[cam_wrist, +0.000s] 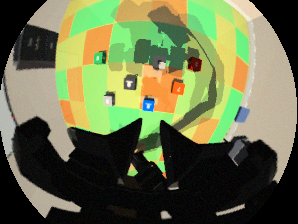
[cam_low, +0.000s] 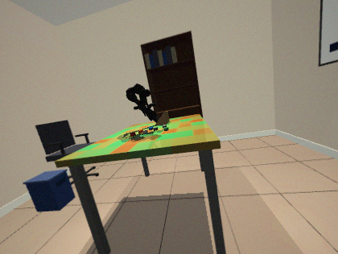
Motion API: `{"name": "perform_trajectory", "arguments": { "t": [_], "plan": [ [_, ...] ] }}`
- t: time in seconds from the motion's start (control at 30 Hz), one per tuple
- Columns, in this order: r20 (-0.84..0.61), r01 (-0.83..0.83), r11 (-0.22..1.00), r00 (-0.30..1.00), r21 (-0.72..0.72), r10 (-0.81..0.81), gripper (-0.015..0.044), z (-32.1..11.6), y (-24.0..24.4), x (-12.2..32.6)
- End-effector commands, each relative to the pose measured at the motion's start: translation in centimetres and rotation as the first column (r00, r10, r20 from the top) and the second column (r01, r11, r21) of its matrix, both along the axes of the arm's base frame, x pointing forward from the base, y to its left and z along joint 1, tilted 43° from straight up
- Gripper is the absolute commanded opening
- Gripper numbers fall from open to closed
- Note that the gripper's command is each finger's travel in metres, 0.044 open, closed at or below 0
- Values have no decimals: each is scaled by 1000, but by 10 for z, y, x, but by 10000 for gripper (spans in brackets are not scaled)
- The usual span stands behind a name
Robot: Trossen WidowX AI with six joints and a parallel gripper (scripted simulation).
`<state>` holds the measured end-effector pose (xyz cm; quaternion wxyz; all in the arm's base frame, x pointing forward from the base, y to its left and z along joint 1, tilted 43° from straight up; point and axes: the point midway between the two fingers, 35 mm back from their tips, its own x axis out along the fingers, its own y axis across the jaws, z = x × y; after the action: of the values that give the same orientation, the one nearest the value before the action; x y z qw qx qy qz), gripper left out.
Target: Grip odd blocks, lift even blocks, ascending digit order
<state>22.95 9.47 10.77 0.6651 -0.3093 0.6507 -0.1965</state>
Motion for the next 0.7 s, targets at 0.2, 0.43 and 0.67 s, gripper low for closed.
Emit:
{"name": "perform_trajectory", "arguments": {
  "t": [0.2, 0.43, 0.67],
  "plan": [
    [15, 9, 1000, 1000, -6, -9, 120, 43, -42, 49],
    [18, 9, 1000, 1000, -7, -9, 304, -10, -91, 57],
    [18, 9, 1000, 1000, -8, -9, 400, -18, -98, 56]
  ]
}}
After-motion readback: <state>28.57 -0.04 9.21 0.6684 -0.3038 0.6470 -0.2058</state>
